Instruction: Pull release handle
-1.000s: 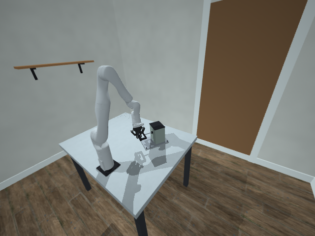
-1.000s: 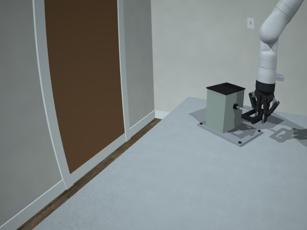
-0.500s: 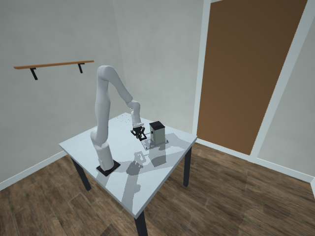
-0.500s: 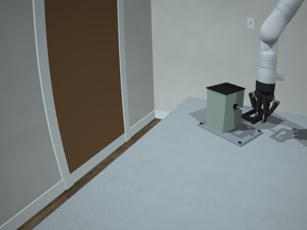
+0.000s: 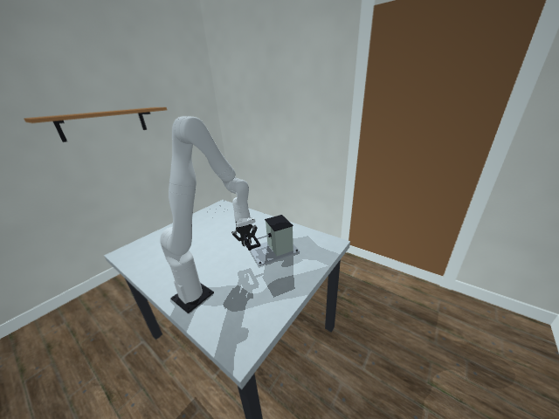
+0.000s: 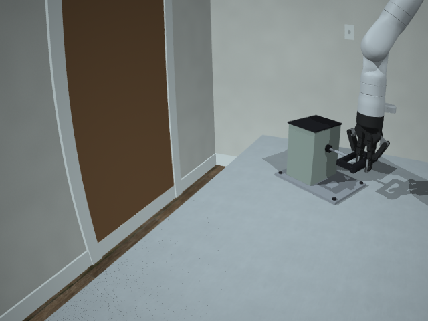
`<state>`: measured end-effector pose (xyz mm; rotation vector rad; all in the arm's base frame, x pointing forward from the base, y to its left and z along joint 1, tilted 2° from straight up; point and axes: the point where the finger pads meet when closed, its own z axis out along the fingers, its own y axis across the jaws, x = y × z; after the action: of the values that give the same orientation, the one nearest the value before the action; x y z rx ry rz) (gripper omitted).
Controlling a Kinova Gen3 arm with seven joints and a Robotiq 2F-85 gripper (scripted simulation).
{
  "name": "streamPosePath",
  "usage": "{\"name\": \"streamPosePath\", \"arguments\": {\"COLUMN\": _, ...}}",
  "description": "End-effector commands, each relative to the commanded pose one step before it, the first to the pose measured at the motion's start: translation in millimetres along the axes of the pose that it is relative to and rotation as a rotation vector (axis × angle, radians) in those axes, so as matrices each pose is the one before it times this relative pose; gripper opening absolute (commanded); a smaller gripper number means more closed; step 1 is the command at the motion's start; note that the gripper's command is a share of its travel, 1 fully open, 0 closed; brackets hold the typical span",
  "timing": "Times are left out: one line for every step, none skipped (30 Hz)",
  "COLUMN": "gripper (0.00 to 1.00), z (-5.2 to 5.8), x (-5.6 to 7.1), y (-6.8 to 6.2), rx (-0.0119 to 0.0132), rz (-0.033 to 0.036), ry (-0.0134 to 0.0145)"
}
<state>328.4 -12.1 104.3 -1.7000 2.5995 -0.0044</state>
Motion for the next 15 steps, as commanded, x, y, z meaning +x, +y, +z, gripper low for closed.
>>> {"name": "streamPosePath", "arguments": {"gripper": 0.0, "z": 0.44, "x": -1.13, "y": 11.05, "rx": -0.01486, "rz": 0.00196, "ry": 0.00068}}
{"name": "streamPosePath", "arguments": {"gripper": 0.0, "z": 0.0, "x": 0.0, "y": 0.0, "rx": 0.0, "rz": 0.0, "ry": 0.0}}
{"name": "streamPosePath", "arguments": {"gripper": 0.0, "z": 0.01, "x": 0.19, "y": 2.37, "rx": -0.00107, "rz": -0.00001, "ry": 0.00055}}
{"name": "streamPosePath", "arguments": {"gripper": 0.0, "z": 0.01, "x": -0.56, "y": 0.99, "rx": 0.00344, "rz": -0.00001, "ry": -0.00176}}
{"name": "streamPosePath", "arguments": {"gripper": 0.0, "z": 0.0, "x": 0.14, "y": 1.52, "rx": -0.0009, "rz": -0.00001, "ry": 0.00046}}
{"name": "streamPosePath", "arguments": {"gripper": 0.0, "z": 0.0, "x": 0.76, "y": 1.72, "rx": -0.0047, "rz": 0.0, "ry": 0.00242}}
{"name": "streamPosePath", "arguments": {"gripper": 0.0, "z": 0.0, "x": 0.04, "y": 0.07, "rx": -0.00023, "rz": 0.0, "ry": 0.00012}}
{"name": "streamPosePath", "arguments": {"gripper": 0.0, "z": 0.0, "x": 0.0, "y": 0.0, "rx": 0.0, "rz": 0.0, "ry": 0.0}}
{"name": "streamPosePath", "arguments": {"gripper": 0.0, "z": 0.1, "x": 0.03, "y": 0.06, "rx": -0.0003, "rz": 0.00001, "ry": 0.00013}}
{"name": "streamPosePath", "arguments": {"gripper": 0.0, "z": 0.17, "x": 0.04, "y": 0.09, "rx": -0.0005, "rz": 0.00001, "ry": 0.00021}}
{"name": "streamPosePath", "arguments": {"gripper": 0.0, "z": 0.1, "x": 0.02, "y": 0.05, "rx": -0.00029, "rz": 0.00001, "ry": 0.00012}}
{"name": "streamPosePath", "arguments": {"gripper": 0.0, "z": 0.05, "x": 0.01, "y": 0.03, "rx": -0.00016, "rz": 0.0, "ry": 0.00007}}
{"name": "streamPosePath", "arguments": {"gripper": 0.0, "z": 0.04, "x": 0.01, "y": 0.02, "rx": -0.0001, "rz": 0.0, "ry": 0.00004}}
{"name": "streamPosePath", "arguments": {"gripper": 0.0, "z": 0.02, "x": 0.01, "y": 0.01, "rx": -0.00007, "rz": 0.0, "ry": 0.00003}}
{"name": "streamPosePath", "arguments": {"gripper": 0.0, "z": 0.02, "x": 0.0, "y": 0.01, "rx": -0.00005, "rz": 0.0, "ry": 0.00002}}
